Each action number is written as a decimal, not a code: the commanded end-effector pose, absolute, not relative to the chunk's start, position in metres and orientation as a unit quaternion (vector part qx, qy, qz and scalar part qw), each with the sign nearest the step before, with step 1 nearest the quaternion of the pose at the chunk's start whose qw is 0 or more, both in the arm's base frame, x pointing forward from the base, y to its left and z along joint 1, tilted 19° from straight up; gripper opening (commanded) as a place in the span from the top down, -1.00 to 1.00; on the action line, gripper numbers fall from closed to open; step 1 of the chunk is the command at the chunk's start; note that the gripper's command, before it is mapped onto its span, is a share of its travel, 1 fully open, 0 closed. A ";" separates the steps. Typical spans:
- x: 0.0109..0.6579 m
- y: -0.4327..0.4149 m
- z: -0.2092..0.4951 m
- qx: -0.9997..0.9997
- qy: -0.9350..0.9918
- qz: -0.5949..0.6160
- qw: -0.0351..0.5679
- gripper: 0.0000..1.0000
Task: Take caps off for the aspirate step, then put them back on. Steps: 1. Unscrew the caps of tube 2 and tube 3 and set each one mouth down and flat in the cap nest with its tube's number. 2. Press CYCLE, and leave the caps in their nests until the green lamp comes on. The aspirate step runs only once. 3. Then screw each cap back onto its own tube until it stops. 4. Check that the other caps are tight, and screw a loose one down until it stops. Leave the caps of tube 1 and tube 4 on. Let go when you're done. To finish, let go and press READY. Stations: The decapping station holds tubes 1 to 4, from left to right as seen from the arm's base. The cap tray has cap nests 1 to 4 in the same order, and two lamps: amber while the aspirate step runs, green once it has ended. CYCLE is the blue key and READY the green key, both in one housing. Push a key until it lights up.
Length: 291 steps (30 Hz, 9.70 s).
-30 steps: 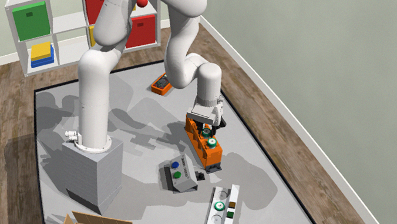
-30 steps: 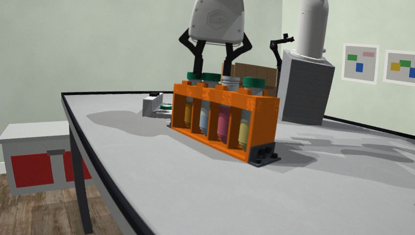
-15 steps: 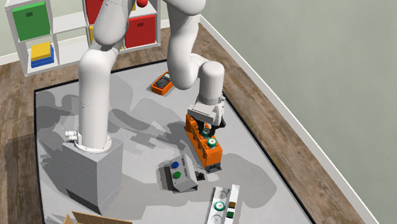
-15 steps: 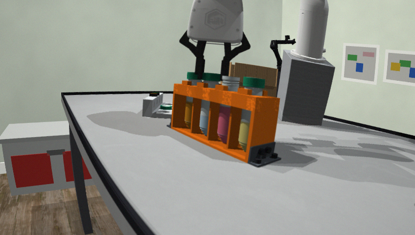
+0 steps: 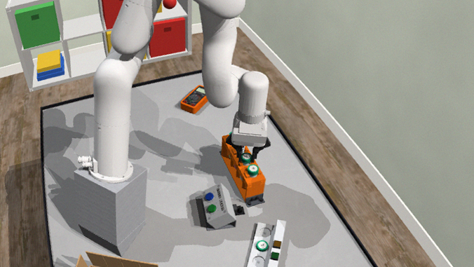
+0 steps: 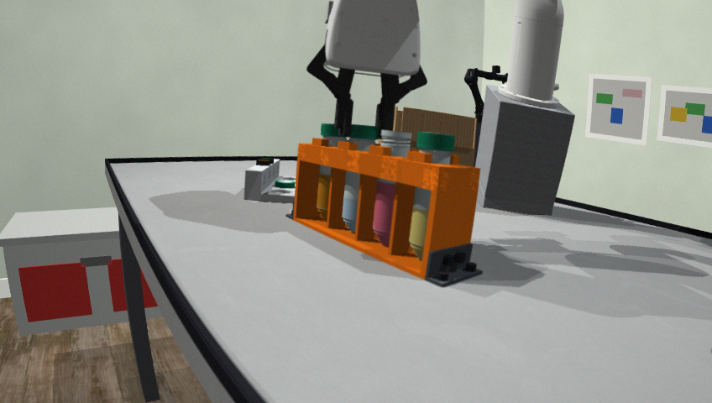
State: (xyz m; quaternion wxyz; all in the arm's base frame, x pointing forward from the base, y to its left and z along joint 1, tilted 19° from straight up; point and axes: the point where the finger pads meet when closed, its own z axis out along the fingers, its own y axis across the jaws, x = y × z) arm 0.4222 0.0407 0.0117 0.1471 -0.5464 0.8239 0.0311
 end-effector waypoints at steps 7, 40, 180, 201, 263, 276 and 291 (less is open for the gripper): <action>0.423 0.039 0.013 -0.730 0.664 -0.005 0.162 1.00; 0.423 0.039 0.013 -0.917 0.364 -0.062 0.149 0.08; 0.423 0.039 0.014 -0.650 0.742 0.013 0.162 0.08; 0.423 0.039 0.014 -0.392 0.906 0.062 0.150 0.08; 0.423 0.039 0.014 -0.917 0.364 -0.062 0.149 1.00; 0.423 0.039 0.014 -0.917 0.364 -0.062 0.149 0.08; 0.423 0.039 0.014 -0.705 0.690 0.001 0.163 0.08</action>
